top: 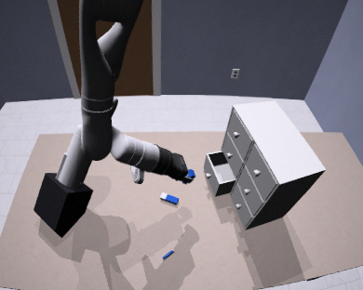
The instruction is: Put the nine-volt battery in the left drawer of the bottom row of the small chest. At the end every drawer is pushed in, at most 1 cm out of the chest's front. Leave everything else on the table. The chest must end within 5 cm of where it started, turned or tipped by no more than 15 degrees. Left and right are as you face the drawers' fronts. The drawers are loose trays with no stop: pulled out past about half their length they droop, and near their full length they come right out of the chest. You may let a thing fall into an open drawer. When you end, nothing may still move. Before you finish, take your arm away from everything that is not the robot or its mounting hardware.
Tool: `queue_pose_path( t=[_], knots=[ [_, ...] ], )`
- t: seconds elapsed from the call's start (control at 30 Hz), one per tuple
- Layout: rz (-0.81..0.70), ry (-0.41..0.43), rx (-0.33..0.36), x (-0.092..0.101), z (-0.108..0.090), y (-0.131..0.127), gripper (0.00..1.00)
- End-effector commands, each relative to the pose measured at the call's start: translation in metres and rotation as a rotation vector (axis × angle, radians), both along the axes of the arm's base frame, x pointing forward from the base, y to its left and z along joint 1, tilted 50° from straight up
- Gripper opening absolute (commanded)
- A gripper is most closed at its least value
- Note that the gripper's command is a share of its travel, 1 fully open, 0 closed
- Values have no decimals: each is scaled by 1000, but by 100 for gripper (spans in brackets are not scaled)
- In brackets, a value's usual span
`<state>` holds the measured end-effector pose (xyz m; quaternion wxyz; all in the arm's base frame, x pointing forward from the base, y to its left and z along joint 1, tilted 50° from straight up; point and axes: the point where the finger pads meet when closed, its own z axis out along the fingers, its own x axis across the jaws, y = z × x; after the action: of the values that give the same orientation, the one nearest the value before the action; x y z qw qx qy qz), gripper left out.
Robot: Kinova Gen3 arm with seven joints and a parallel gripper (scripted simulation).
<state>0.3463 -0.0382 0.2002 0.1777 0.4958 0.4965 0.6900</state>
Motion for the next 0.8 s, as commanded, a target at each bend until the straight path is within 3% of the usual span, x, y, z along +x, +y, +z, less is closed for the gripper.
queue_pose_path(
  t=[0.0,0.77],
  knots=[
    [-25,-20,29,-1,0,-1,51],
    [-77,-105,76,-2,1,0,51]
  ],
)
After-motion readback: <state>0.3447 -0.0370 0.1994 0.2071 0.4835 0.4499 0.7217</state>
